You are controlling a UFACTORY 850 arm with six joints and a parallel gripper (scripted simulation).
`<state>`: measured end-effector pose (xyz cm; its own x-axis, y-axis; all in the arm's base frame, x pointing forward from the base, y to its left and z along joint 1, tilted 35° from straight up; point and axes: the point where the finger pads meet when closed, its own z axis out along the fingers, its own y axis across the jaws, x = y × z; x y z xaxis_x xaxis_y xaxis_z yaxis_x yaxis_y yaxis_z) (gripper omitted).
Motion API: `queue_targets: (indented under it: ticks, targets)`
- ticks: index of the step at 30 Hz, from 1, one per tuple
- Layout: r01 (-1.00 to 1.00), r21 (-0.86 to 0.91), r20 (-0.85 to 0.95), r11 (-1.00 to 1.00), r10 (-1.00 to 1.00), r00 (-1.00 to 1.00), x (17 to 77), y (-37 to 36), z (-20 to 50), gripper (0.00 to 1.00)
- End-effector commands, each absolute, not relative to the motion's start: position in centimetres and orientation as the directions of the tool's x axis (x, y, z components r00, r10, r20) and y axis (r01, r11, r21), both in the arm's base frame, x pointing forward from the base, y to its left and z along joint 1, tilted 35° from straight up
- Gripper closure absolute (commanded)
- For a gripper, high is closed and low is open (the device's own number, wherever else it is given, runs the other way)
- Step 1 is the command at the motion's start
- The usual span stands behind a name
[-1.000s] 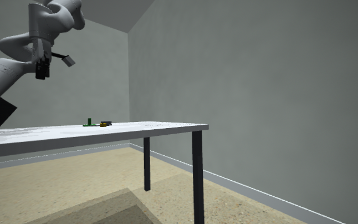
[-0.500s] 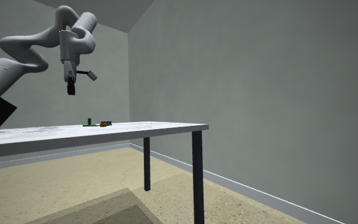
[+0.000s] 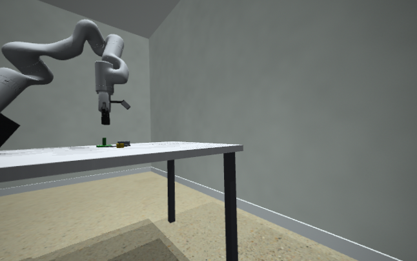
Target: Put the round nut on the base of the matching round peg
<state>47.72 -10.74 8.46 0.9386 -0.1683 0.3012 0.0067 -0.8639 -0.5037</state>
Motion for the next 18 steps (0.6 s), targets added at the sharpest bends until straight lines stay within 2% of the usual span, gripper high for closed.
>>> queue_targets:
  ticks: [1, 4, 18]
  targets:
    - [-0.013, -0.502, 0.288, -0.865, -0.181, 0.94, 53.0, -6.2, 8.9, 0.4]
    - [-0.013, -0.502, 0.288, -0.865, -0.181, 0.94, 55.2, -4.3, 9.1, 0.4]
    - [-0.012, -0.503, 0.288, -0.864, -0.182, 0.94, 55.6, -3.9, 8.6, 0.4]
